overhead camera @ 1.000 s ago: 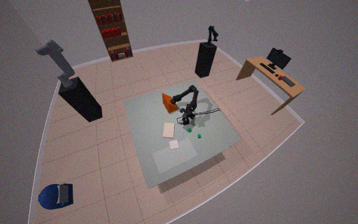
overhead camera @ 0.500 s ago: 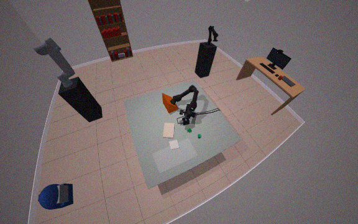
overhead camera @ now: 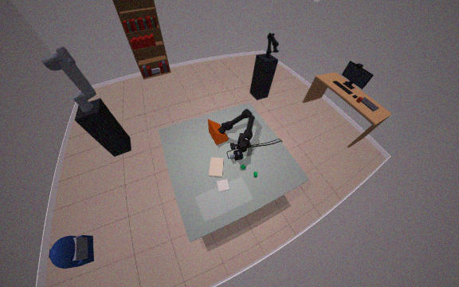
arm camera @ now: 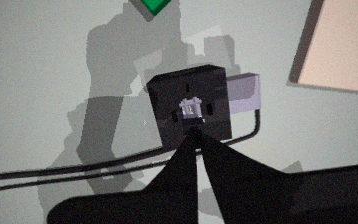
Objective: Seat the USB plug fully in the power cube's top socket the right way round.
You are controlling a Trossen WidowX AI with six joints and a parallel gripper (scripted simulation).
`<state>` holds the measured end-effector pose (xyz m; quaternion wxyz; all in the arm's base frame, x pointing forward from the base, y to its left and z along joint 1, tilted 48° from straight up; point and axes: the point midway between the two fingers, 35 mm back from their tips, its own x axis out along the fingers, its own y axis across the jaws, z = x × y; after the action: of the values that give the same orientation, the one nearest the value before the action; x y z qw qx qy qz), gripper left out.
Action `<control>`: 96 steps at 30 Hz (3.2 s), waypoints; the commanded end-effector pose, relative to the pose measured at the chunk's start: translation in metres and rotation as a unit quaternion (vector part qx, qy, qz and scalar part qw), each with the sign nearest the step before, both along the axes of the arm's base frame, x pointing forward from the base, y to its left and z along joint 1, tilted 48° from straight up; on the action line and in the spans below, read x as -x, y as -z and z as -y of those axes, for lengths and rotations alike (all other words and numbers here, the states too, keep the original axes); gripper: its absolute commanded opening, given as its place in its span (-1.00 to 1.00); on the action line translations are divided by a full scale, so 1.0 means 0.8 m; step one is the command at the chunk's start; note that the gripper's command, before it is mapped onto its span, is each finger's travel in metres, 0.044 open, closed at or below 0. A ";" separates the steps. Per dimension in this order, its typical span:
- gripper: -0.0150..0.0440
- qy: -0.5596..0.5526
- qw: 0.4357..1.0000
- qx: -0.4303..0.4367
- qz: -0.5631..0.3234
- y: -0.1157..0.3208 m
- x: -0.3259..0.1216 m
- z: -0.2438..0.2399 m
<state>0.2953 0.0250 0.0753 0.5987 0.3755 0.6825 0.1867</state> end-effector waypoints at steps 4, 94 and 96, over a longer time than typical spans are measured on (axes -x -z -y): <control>-0.49 -0.055 0.997 0.000 0.058 0.001 0.001 0.000; -0.49 -0.480 0.705 -0.001 0.522 0.003 0.001 -0.002; -0.49 -0.481 0.704 -0.001 0.522 0.004 0.001 -0.002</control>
<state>0.2955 0.0258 0.0736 0.6890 -0.1600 0.3493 0.6145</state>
